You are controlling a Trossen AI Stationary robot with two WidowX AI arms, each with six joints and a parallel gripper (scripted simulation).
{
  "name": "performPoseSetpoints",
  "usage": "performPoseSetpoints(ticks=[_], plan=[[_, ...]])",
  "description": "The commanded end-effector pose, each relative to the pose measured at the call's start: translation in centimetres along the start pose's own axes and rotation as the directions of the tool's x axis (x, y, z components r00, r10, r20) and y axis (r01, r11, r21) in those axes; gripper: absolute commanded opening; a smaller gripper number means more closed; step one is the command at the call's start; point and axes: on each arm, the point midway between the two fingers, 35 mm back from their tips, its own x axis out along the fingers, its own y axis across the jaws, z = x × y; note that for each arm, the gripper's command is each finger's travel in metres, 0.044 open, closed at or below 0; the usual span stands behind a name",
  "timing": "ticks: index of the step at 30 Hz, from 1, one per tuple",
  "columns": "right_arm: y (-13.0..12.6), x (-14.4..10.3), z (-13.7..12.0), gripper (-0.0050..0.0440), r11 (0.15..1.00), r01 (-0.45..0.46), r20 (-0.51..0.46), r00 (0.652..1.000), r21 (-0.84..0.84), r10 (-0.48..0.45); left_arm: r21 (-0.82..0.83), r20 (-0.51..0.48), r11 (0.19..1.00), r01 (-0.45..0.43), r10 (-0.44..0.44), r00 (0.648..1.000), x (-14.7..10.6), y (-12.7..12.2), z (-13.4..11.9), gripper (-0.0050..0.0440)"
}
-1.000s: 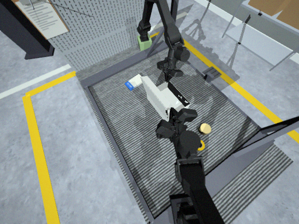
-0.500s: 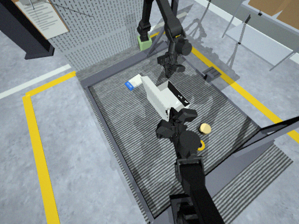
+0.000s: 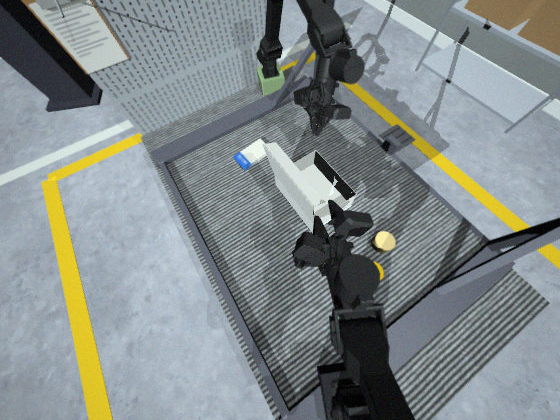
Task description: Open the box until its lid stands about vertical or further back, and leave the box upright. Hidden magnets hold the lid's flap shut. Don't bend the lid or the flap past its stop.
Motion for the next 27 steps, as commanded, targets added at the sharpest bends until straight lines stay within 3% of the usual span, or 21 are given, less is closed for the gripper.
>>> performPoseSetpoints(ticks=[1,4,9,17,24,27], plan=[[1.2,-2.3,1.2,0.0060,0.998,-0.055,0.004,0.998,0.018,0.055,-0.002,0.010,1.000,0.015,-0.015,1.000,-1.4,-0.6,0.2,0.0389],[1.3,-2.7,1.3,0.0060,0.998,-0.056,0.004,0.998,0.016,0.056,-0.002,0.009,1.000,0.016,-0.016,1.000,-2.2,-0.5,0.2,0.0440],[1.3,-2.8,1.4,0.0060,0.998,-0.056,0.003,0.998,0.016,0.056,-0.002,0.014,1.000,0.027,-0.027,1.000,-2.5,-1.0,0.5,0.0440],[0.7,-1.1,1.4,0.0060,1.000,-0.019,-0.017,1.000,0.003,0.019,-0.002,0.016,1.000,0.032,-0.032,0.999,-1.7,-3.6,1.7,0.0440],[-1.2,2.2,7.5,0.0060,1.000,-0.013,-0.163,0.986,0.011,0.015,-0.001,0.014,1.000,0.028,-0.028,1.000,-1.2,-6.5,3.0,0.0440],[-1.6,2.6,8.4,0.0060,1.000,-0.017,-0.184,0.983,0.013,0.019,-0.001,0.014,1.000,0.027,-0.027,1.000,-1.2,-6.9,3.2,0.0440]])
